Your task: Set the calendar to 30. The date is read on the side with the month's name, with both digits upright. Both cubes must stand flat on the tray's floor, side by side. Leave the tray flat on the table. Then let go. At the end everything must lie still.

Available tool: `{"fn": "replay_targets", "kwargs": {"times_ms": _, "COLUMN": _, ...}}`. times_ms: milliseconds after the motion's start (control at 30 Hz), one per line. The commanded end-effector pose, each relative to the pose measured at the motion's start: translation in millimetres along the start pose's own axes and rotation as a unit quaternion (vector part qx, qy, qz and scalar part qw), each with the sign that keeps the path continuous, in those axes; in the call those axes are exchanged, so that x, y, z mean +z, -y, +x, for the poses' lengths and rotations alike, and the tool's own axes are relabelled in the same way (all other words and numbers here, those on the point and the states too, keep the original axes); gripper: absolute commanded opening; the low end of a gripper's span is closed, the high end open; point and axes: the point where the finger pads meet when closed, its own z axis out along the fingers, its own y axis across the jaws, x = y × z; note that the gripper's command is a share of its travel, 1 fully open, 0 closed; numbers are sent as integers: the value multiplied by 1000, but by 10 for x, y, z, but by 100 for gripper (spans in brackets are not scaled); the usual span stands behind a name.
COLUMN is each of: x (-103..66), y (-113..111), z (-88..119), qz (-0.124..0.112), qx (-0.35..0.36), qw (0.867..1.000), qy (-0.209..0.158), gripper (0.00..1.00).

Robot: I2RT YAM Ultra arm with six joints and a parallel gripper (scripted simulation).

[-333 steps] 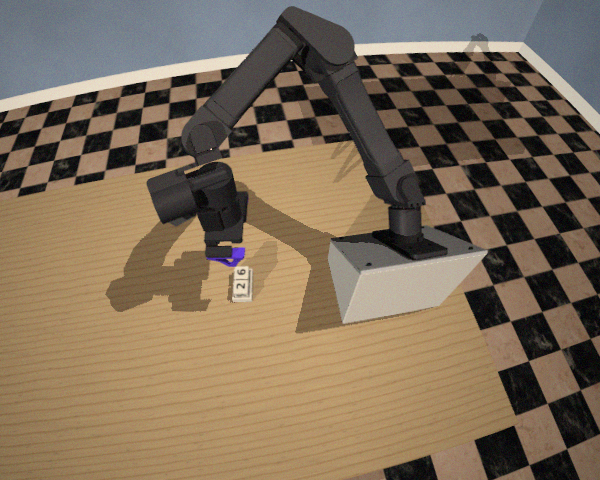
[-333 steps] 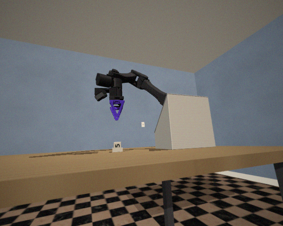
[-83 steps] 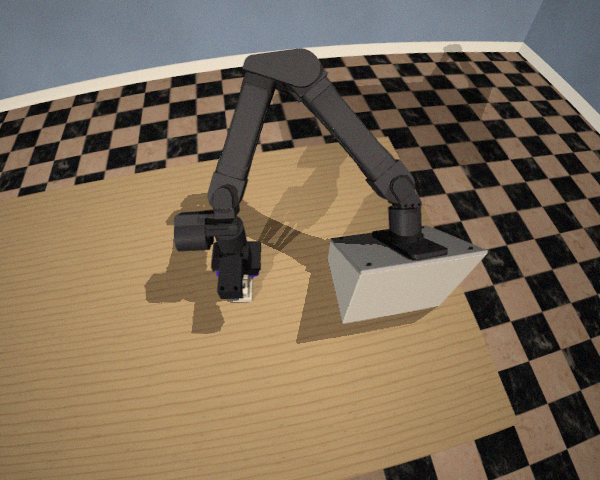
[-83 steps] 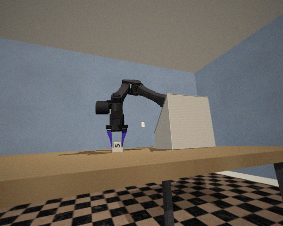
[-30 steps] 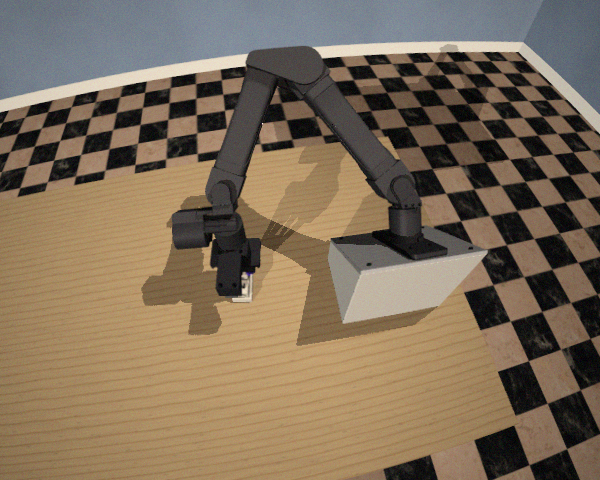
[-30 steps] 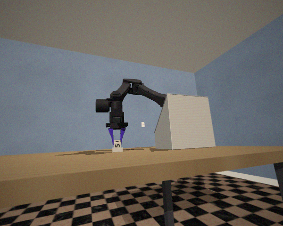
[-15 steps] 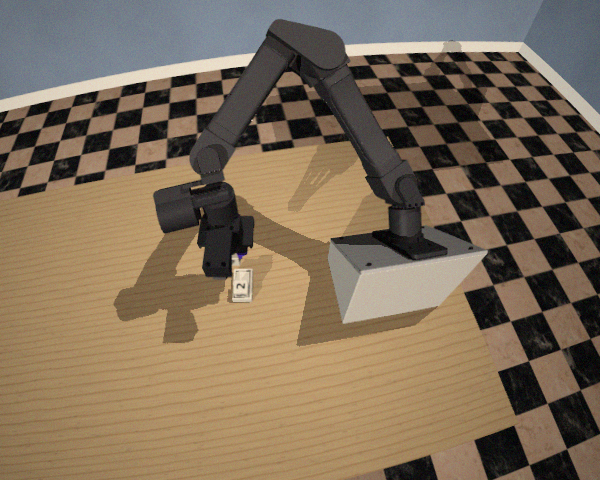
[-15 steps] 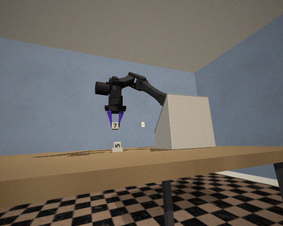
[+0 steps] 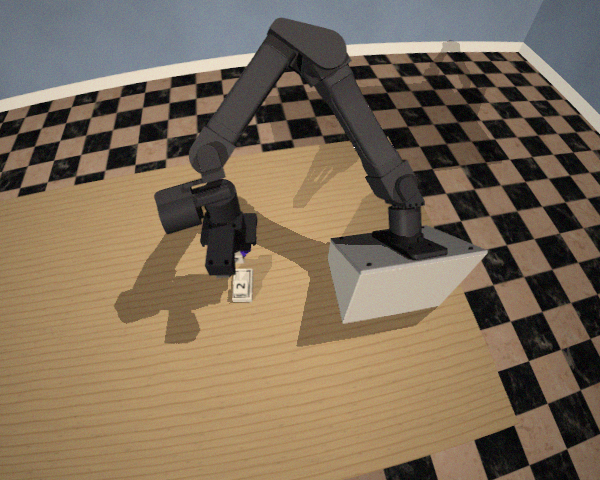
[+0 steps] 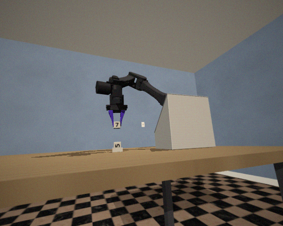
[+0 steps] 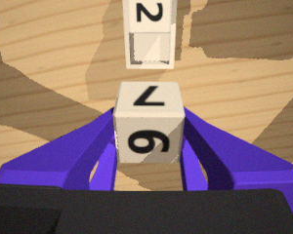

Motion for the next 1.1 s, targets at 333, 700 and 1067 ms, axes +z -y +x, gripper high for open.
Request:
{"fn": "replay_targets", "kwargs": {"times_ms": 333, "x": -58, "y": 21, "z": -38, "qz": 7, "qx": -2, "qw": 1000, "qy": 6, "gripper": 27}}
{"fn": "replay_targets", "kwargs": {"times_ms": 700, "x": -58, "y": 21, "z": -38, "qz": 7, "qx": -2, "qw": 1000, "qy": 6, "gripper": 27}}
{"fn": "replay_targets", "kwargs": {"times_ms": 1067, "x": -58, "y": 23, "z": -49, "qz": 7, "qx": 5, "qw": 1000, "qy": 6, "gripper": 27}}
